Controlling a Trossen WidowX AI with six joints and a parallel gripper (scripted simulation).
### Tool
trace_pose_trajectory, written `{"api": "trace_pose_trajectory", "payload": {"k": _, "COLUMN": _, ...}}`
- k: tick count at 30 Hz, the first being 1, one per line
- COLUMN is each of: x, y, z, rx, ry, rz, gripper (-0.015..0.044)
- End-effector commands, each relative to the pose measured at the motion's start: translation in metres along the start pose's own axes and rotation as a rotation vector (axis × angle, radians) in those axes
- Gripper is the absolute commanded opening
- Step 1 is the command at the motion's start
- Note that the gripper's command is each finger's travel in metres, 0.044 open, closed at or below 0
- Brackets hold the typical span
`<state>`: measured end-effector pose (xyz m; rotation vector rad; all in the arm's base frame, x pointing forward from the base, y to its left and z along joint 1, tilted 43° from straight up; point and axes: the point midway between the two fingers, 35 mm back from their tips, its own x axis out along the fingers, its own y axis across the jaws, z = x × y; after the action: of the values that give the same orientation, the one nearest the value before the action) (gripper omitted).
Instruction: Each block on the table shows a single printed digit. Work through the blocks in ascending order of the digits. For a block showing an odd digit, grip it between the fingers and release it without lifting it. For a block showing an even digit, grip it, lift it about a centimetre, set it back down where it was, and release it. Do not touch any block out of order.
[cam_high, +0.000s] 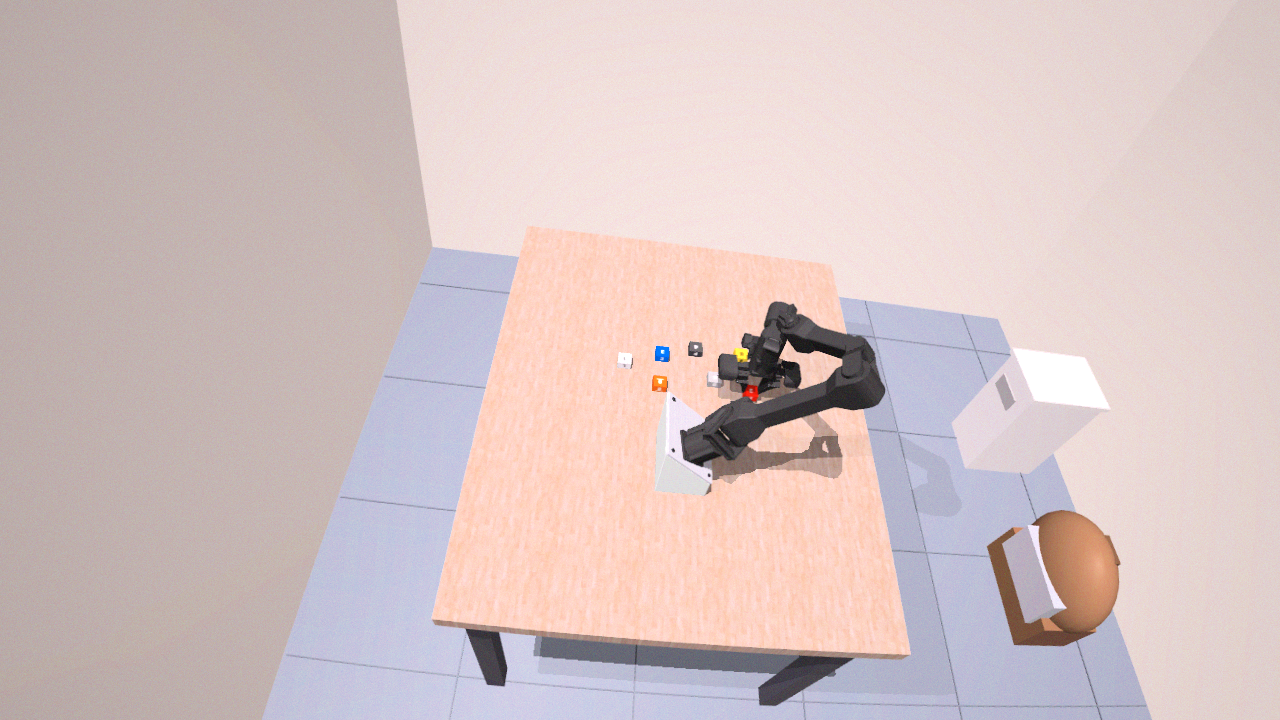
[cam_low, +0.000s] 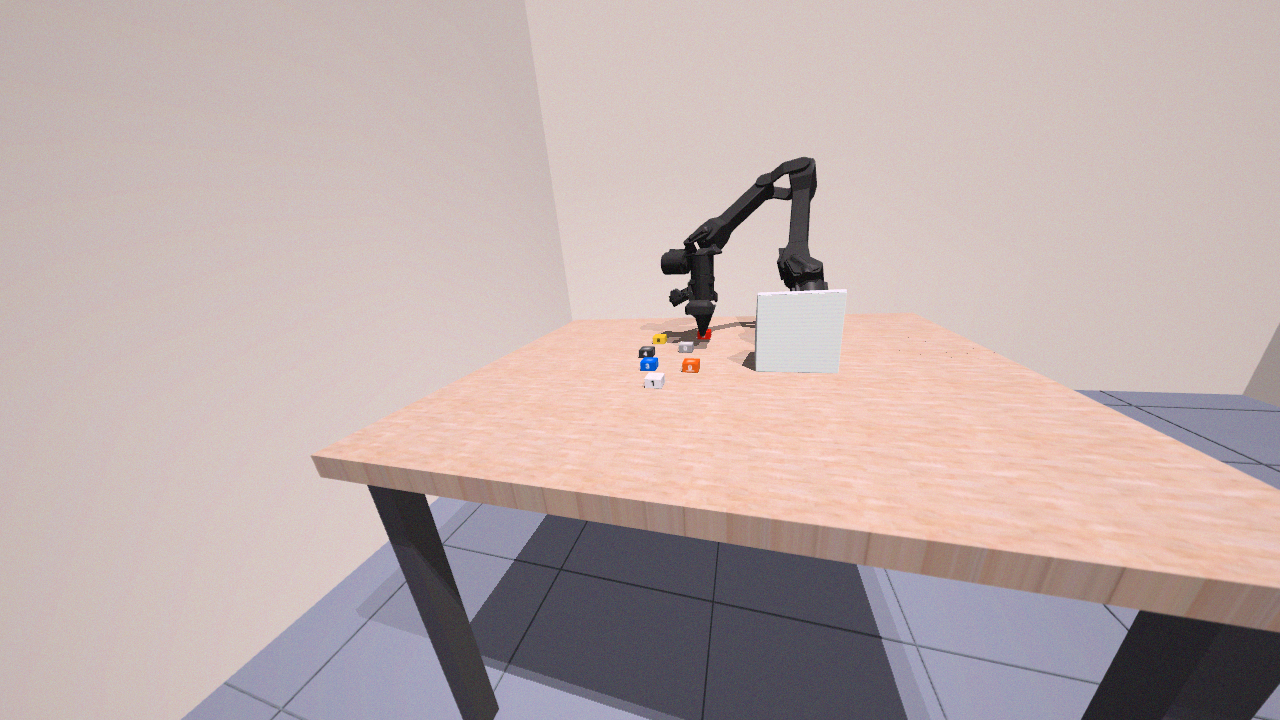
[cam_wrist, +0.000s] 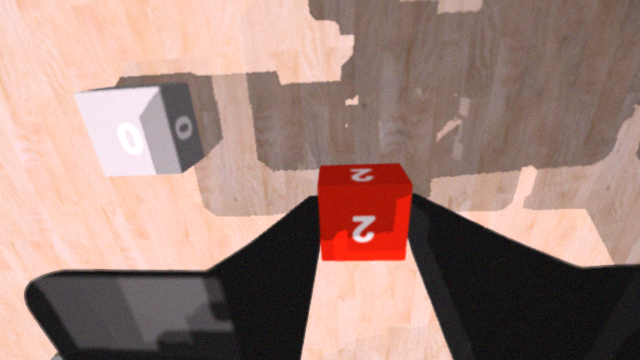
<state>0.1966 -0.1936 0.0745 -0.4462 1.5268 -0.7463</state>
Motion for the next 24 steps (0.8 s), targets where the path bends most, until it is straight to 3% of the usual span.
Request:
{"api": "trace_pose_trajectory", "payload": {"k": 1, "x": 0.0063, "y": 0.001, "z": -0.0012, "rx": -0.007, "ry": 0.006, "rz": 0.001, "gripper": 0.012}}
{"api": "trace_pose_trajectory", "payload": {"k": 14, "x": 0.0094, "y": 0.001, "z": -0.0014, "rx": -0.007, "ry": 0.006, "rz": 0.0, "gripper": 0.012}}
{"api": "trace_pose_trajectory", "payload": {"k": 24, "x": 0.0094, "y": 0.001, "z": -0.0014, "rx": -0.007, "ry": 0.006, "rz": 0.0, "gripper": 0.0383}}
